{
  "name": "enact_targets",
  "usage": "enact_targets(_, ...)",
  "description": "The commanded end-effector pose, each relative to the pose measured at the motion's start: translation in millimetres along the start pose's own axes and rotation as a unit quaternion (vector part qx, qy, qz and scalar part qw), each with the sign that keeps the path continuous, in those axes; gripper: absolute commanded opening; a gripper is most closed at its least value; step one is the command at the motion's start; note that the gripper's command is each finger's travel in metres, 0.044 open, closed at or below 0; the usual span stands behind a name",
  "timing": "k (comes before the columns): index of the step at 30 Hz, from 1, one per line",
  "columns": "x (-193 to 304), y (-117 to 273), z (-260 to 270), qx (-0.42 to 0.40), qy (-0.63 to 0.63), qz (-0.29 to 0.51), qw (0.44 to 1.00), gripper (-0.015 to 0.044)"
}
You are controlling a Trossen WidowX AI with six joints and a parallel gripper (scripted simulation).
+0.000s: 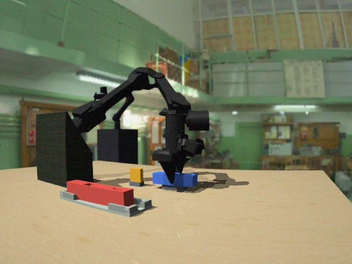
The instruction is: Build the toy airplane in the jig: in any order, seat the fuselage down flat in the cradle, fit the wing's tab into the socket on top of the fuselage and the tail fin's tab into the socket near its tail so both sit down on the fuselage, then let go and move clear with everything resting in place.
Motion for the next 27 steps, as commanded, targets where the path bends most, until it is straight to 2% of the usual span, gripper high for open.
enact_targets(1, 0, 0, 0, 0.001, -0.002, 0.0, 1.0, 0.0072)
enact_targets(4, -1, 4, 0, 0.002, -0.001, 0.002, 1.0, 0.0)
enact_targets(27, -5, 64, -3, 0.007, 0.003, 0.007, 1.0, 0.0)
Point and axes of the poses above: the point midway between the two fingers, 35 mm back from their tips, its own y axis back along the fingers, its own z axis across the jaws, x = y × z, the point moved 3 cm from there along y, back along the fingers, and after that the axes turned 11 degrees about y, right-handed, at the moved point
